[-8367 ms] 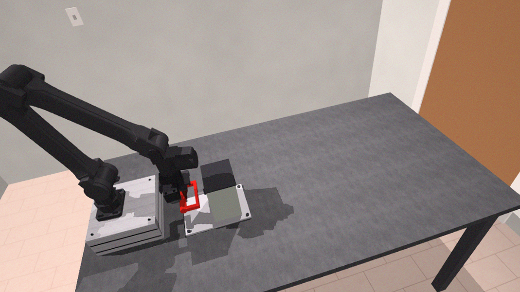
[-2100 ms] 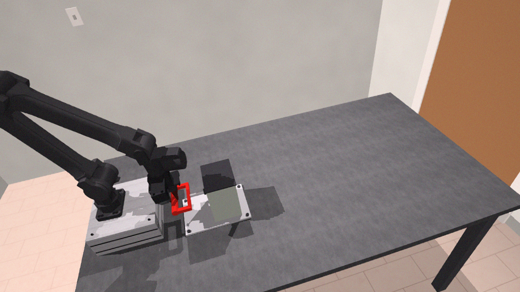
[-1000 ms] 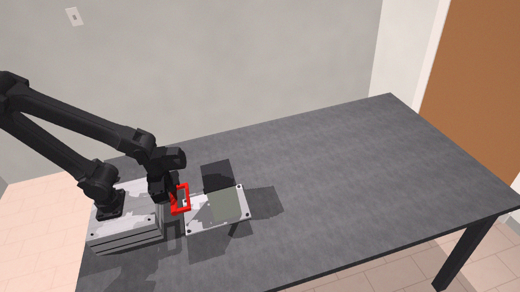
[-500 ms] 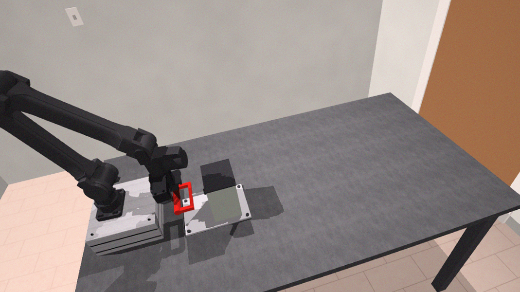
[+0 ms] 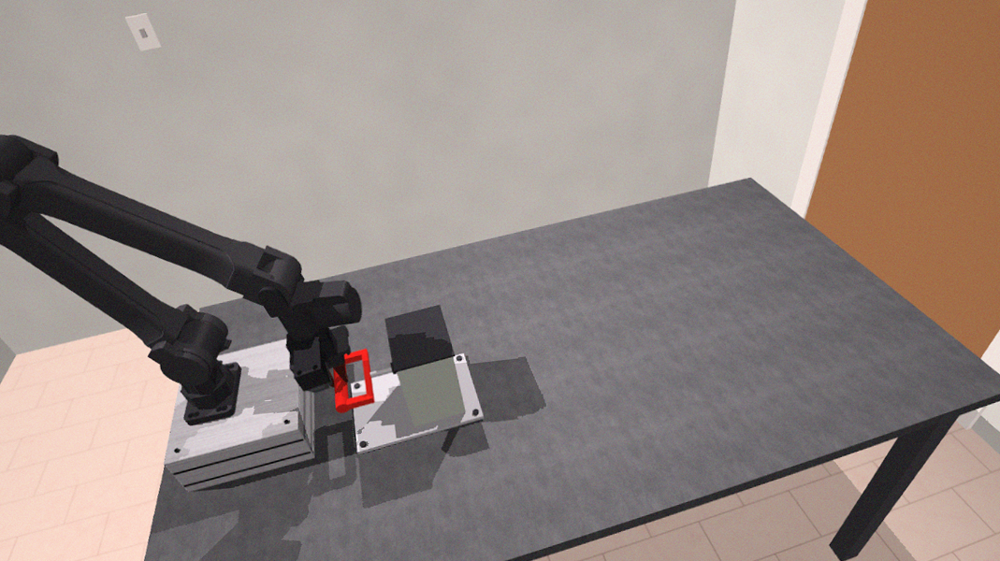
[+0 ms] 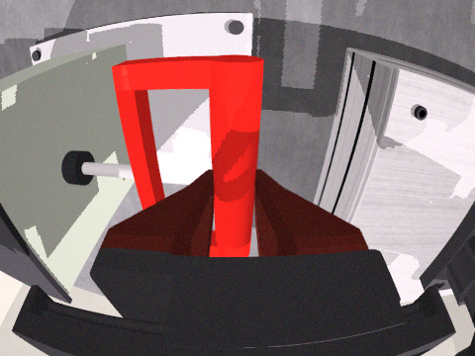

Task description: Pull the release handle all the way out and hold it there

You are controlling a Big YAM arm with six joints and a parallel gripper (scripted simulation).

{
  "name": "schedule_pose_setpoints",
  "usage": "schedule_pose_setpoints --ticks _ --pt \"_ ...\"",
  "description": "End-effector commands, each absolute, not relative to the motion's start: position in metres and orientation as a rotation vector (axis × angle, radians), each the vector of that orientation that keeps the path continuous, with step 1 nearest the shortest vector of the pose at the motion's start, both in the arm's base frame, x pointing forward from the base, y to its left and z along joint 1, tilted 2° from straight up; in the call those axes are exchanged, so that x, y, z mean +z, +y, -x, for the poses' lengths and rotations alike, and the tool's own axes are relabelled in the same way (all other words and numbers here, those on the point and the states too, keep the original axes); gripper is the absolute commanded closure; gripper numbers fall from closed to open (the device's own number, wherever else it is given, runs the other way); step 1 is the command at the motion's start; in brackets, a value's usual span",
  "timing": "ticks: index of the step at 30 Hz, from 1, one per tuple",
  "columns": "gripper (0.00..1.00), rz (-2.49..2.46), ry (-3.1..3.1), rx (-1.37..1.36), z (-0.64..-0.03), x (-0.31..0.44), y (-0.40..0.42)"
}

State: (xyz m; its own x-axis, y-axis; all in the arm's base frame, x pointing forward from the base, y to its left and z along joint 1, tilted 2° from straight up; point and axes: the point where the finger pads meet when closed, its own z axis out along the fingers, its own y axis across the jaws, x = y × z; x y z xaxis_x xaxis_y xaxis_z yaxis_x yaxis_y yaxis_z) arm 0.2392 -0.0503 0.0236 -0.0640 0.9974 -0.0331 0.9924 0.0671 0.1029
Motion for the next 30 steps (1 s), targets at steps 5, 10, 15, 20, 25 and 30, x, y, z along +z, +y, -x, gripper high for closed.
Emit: schedule_pose_setpoints --ticks 5,10,15,20,25,30 --pt "1.00 -2.146 2.269 -0.043 -0.206 0.011 -0.053" --pt "1.00 -2.146 2.269 -0.043 -0.206 0.011 -0.053" --pt "1.00 -2.146 2.269 -0.043 -0.206 0.011 -0.053" --pt "1.00 -2.146 2.269 -0.043 -0.204 0.011 -0.053" --pt "1.00 -2.146 2.269 -0.043 -0.196 0.011 -0.053" --pt "1.00 -2.146 2.269 -0.043 -0.186 0.011 -0.054"
